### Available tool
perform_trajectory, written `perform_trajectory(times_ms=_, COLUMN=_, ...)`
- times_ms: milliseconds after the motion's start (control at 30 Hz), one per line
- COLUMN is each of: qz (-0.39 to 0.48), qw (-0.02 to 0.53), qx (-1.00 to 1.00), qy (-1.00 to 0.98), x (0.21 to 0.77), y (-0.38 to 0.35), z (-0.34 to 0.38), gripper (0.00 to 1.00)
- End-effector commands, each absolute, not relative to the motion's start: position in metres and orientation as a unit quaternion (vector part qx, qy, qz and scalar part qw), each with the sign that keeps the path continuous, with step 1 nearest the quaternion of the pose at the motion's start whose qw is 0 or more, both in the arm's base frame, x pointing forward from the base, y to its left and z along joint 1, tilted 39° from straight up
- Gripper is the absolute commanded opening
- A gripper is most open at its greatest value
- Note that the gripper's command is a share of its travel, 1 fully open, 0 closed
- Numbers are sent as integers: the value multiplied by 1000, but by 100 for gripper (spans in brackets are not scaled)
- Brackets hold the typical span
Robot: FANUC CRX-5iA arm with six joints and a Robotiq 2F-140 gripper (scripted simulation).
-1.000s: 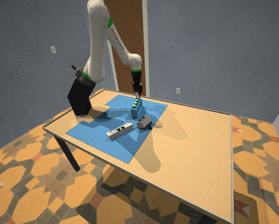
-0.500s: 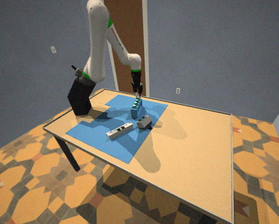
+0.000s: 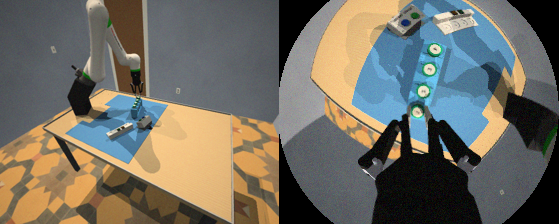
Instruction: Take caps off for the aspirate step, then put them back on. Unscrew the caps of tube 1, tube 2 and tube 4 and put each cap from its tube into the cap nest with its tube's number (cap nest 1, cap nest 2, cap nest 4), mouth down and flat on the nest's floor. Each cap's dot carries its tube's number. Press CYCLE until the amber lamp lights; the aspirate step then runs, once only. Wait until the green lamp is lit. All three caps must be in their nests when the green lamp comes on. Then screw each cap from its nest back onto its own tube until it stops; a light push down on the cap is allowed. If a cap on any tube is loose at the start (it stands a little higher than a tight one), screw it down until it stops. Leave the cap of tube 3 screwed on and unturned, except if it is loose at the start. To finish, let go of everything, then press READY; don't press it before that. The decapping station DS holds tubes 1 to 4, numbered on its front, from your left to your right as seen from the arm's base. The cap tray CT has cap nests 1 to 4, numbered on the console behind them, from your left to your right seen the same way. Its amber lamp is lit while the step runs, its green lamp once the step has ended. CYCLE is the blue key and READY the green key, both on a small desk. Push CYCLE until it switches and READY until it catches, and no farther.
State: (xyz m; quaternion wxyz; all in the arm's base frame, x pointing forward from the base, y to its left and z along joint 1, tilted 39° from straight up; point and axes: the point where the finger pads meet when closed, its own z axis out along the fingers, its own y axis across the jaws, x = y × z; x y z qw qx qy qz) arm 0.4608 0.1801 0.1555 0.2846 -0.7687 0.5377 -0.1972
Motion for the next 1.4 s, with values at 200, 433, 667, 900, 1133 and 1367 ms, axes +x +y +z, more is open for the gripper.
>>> perform_trajectory(times_ms=200, qz=-219, qw=253, qx=-846, qy=415, x=461, y=179, z=156, gripper=0)
perform_trajectory(times_ms=433, qz=-219, qw=253, qx=-846, qy=415, x=461, y=179, z=156, gripper=35)
perform_trajectory(times_ms=667, qz=-219, qw=253, qx=-846, qy=415, x=461, y=179, z=156, gripper=35)
perform_trajectory(times_ms=900, qz=-186, qw=278, qx=-788, qy=517, x=461, y=179, z=156, gripper=35)
perform_trajectory(times_ms=1133, qz=-124, qw=311, qx=-664, qy=669, x=461, y=179, z=156, gripper=35)
perform_trajectory(times_ms=1367, qz=-71, qw=327, qx=-543, qy=770, x=461, y=179, z=156, gripper=35)
